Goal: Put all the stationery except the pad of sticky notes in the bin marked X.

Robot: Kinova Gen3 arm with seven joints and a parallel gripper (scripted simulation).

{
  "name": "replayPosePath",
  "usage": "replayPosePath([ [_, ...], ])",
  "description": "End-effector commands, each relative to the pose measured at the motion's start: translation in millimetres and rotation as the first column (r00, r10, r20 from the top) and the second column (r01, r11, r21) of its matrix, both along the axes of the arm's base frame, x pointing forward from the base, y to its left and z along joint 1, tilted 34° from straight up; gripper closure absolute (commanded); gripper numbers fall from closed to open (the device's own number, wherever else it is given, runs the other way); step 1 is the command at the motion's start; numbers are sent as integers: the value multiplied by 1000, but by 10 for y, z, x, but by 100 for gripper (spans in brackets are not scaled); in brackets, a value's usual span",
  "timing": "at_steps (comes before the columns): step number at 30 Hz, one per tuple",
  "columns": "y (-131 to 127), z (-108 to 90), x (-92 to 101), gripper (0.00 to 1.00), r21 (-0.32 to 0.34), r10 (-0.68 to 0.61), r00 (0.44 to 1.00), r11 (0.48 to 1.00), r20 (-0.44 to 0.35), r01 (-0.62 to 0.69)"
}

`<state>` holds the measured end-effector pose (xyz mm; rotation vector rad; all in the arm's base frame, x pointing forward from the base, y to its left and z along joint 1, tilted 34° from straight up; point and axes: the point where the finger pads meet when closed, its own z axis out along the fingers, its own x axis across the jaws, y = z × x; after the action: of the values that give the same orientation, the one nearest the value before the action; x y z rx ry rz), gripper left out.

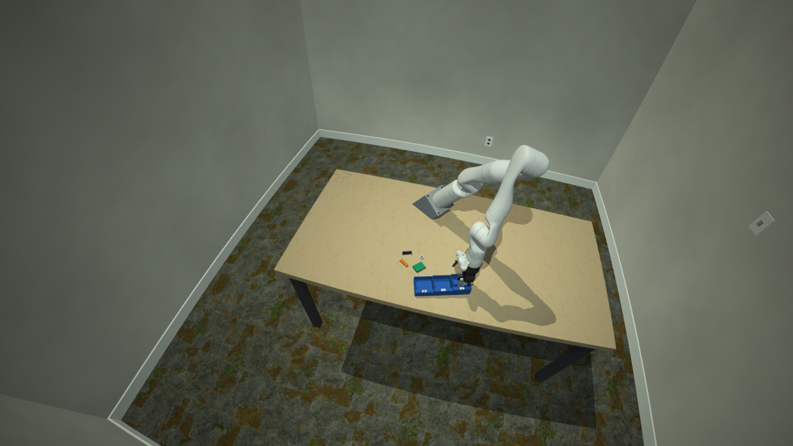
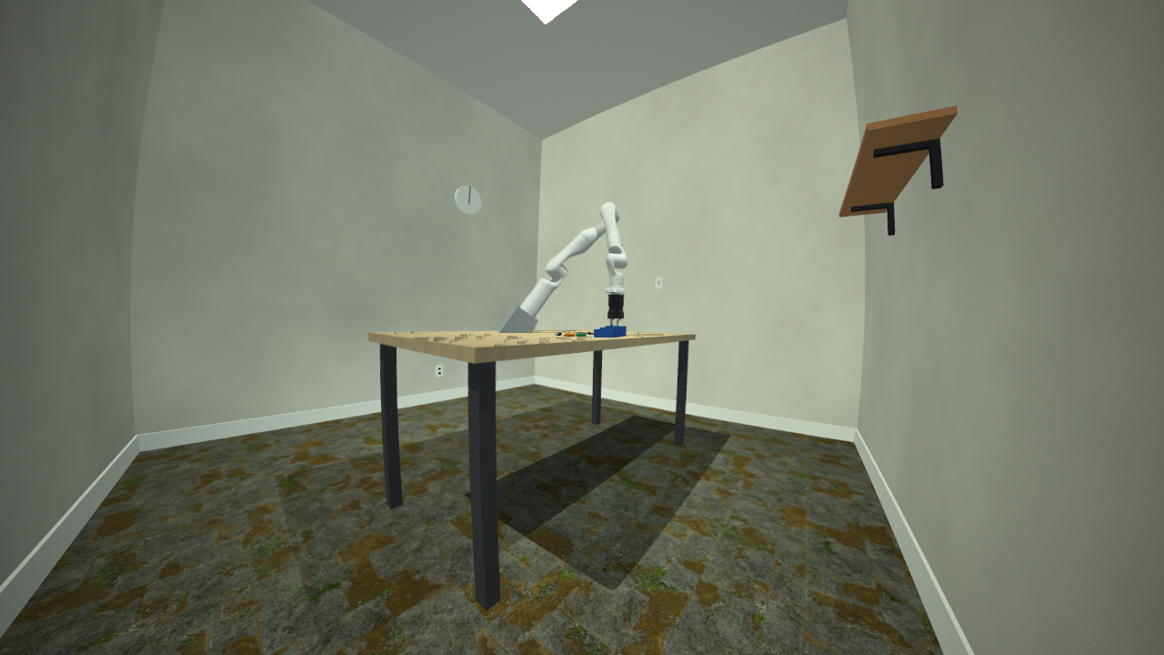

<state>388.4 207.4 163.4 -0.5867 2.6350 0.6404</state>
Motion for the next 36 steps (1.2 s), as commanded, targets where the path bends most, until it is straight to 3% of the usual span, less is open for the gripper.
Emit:
replayPosePath([
  [1, -3, -3, 2, 55, 0, -1, 1000, 1000, -1, 1],
  [6, 0, -1, 5, 55, 0, -1, 1000, 1000, -1, 1],
  [7, 0, -1, 5, 38, 0, -1, 1000, 1000, -1, 1],
  [24, -1, 0, 6, 38, 0, -1, 1000, 1000, -1, 1],
  [36, -67, 110, -28, 38, 0, -1, 1000, 1000, -1, 1],
])
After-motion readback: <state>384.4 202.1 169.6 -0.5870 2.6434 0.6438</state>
